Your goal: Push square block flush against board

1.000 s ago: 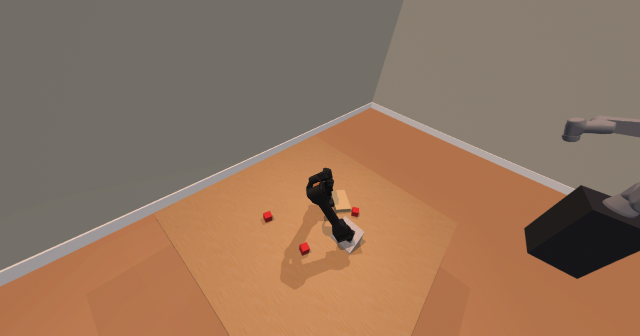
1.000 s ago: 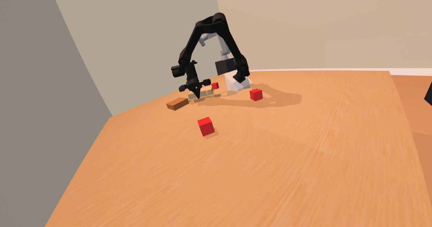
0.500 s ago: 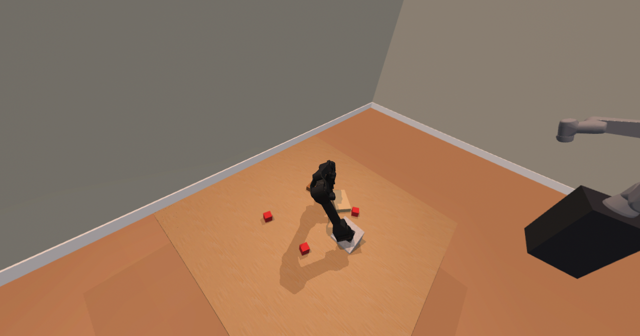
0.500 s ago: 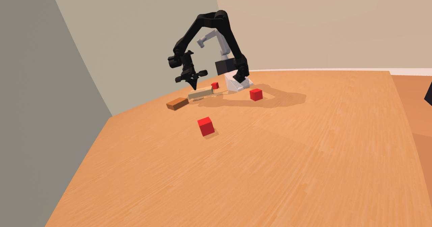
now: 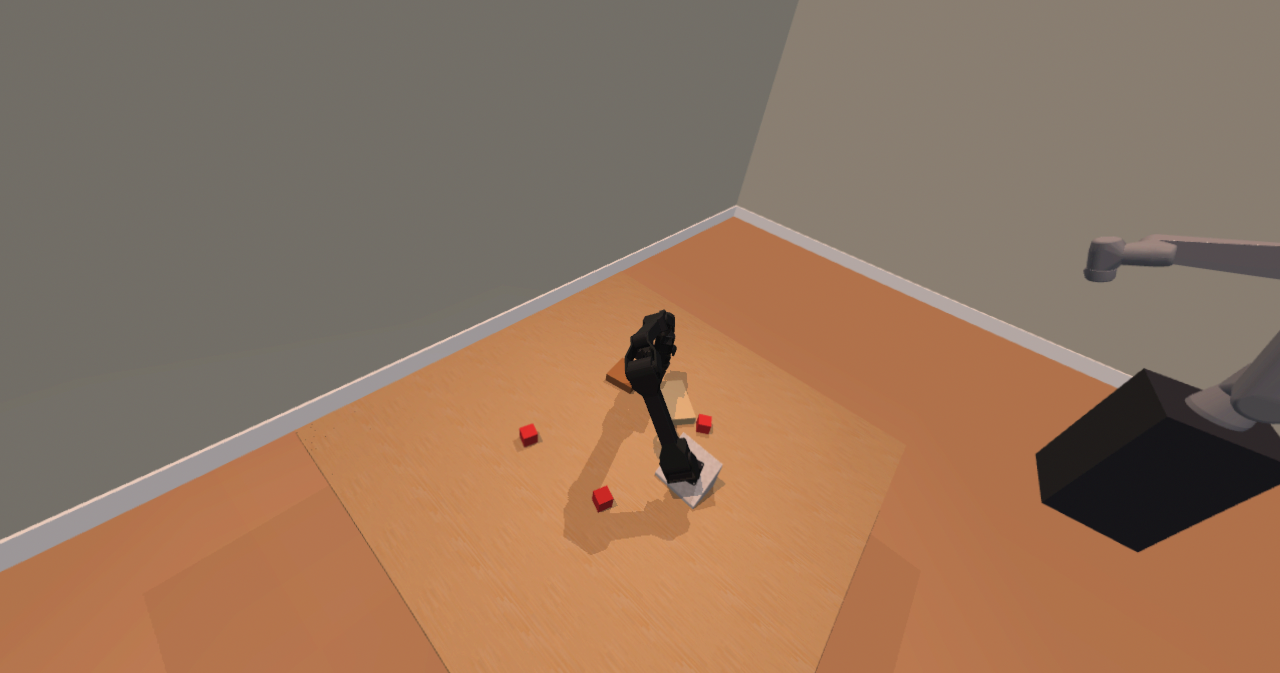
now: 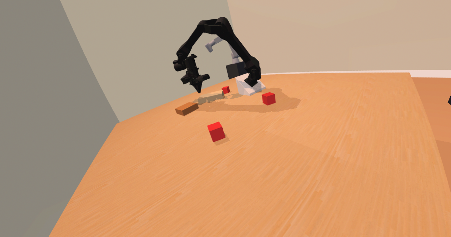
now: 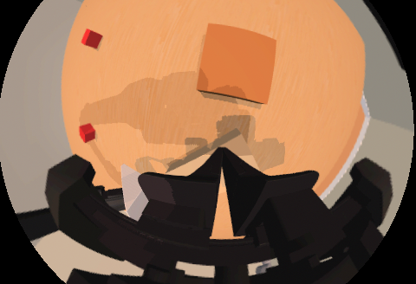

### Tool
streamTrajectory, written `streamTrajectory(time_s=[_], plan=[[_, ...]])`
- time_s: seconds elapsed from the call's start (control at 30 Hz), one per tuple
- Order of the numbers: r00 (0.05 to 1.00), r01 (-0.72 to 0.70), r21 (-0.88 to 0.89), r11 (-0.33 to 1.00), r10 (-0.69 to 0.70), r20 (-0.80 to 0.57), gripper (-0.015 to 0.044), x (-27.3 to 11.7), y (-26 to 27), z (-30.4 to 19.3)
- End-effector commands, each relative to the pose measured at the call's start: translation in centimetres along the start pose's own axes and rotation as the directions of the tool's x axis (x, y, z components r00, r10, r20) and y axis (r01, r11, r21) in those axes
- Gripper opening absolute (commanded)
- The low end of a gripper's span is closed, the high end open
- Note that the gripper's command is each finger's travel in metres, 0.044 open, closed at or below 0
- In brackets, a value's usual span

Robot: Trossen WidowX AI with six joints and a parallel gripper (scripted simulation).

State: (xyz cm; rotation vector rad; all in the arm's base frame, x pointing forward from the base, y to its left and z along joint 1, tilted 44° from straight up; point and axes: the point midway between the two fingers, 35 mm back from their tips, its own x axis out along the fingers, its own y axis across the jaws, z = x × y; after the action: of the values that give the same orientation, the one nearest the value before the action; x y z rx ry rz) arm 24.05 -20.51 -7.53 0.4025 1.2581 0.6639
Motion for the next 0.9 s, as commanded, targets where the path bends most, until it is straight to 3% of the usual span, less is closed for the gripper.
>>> streamTrajectory(time_s=[0.0, 0.43, 0.87], plan=[[1.0, 0.0, 0.148, 0.989, 0.001, -0.006, 0.0, 0.0, -1.6, -0.6], [1.0, 0.004, 0.546, 0.837, -0.001, -0.007, 0.0, 0.1, -6.0, -2.6], [1.0, 0.006, 0.829, 0.56, -0.001, -0.007, 0.0, 0.7, -9.9, -5.0]])
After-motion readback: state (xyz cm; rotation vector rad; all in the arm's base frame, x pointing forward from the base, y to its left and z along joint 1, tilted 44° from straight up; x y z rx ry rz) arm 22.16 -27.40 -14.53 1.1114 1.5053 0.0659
